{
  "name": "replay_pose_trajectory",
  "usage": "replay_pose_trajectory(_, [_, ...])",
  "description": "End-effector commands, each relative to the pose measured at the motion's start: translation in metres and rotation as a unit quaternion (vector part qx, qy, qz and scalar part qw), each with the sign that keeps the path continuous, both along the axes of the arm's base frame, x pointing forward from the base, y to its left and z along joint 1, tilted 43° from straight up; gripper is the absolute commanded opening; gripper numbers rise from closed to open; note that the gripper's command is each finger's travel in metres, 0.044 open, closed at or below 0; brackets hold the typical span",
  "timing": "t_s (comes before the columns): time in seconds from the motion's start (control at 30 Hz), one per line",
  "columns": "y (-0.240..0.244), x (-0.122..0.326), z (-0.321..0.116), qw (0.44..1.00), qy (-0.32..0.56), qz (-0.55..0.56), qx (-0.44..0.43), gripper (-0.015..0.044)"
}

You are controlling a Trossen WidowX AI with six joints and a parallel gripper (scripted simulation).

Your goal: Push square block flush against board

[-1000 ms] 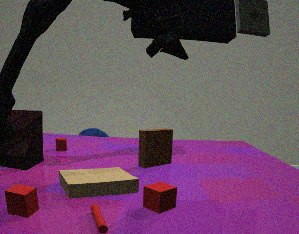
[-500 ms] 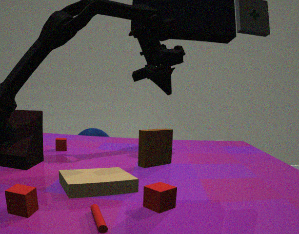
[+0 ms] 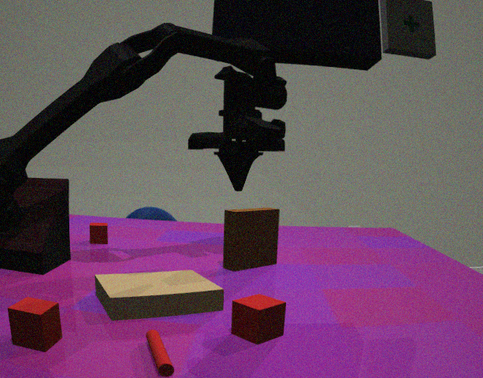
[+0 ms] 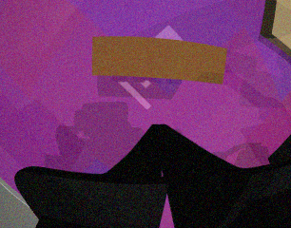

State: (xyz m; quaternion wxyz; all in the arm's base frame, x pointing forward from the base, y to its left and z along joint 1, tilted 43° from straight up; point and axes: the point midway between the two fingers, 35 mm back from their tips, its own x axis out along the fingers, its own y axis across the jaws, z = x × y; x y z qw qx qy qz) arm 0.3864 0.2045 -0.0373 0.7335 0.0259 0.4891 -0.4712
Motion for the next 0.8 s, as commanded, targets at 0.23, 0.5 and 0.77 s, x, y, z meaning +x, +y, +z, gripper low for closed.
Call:
replay_pose_trajectory(0.23, [-0.032,0.002,-0.035,1.000,0.001,-0.018,0.000,0.0000])
replay_pose_trajectory(0.5, [-0.035,0.004,-0.035,1.000,0.001,-0.018,0.000,0.0000])
replay_pose_trajectory(0.77, [-0.041,0.013,-0.028,1.000,0.001,-0.018,0.001,0.0000])
